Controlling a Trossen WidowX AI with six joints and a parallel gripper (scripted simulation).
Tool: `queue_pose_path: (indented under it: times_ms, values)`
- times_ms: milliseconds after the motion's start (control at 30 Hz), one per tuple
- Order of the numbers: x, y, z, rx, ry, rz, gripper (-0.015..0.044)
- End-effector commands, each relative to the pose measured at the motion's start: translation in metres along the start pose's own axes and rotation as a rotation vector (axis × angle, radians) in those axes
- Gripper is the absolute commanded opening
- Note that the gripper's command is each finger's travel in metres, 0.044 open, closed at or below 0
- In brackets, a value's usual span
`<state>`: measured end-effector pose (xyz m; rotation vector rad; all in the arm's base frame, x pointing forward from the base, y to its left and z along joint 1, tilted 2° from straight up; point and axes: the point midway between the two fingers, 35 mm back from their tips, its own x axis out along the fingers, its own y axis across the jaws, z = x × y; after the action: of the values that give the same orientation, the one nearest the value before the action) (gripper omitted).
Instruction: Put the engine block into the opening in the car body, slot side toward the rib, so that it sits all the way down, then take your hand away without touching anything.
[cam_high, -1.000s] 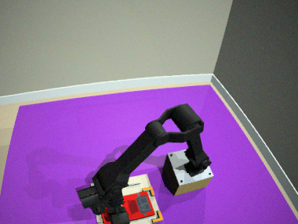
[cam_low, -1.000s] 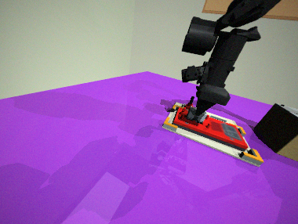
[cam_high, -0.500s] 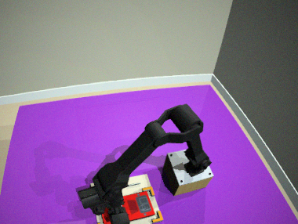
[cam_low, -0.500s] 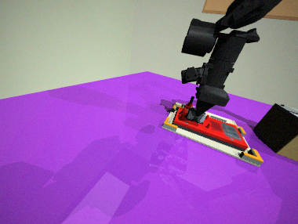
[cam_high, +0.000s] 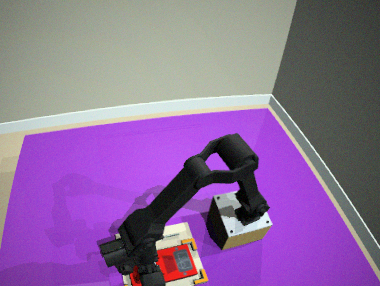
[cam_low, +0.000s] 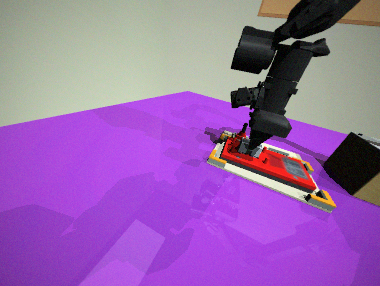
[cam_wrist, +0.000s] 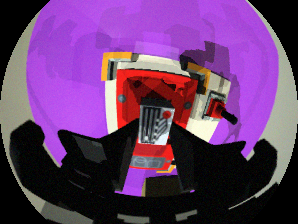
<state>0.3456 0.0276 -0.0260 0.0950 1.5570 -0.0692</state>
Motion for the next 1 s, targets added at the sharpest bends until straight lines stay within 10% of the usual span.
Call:
queue_pose_path:
  times_ms: [0, 400, 767, 967]
  values:
    - [0.0012, 0.0006, 0.0, -0.005, 0.0, 0.005, 0.016]
    - [0.0036, 0.0006, 0.0, -0.004, 0.0, 0.005, 0.016]
    - [0.0026, 0.0, 0.0, 0.0, 0.0, 0.0, 0.044]
    - [0.0026, 0.0, 0.0, 0.0, 0.0, 0.0, 0.044]
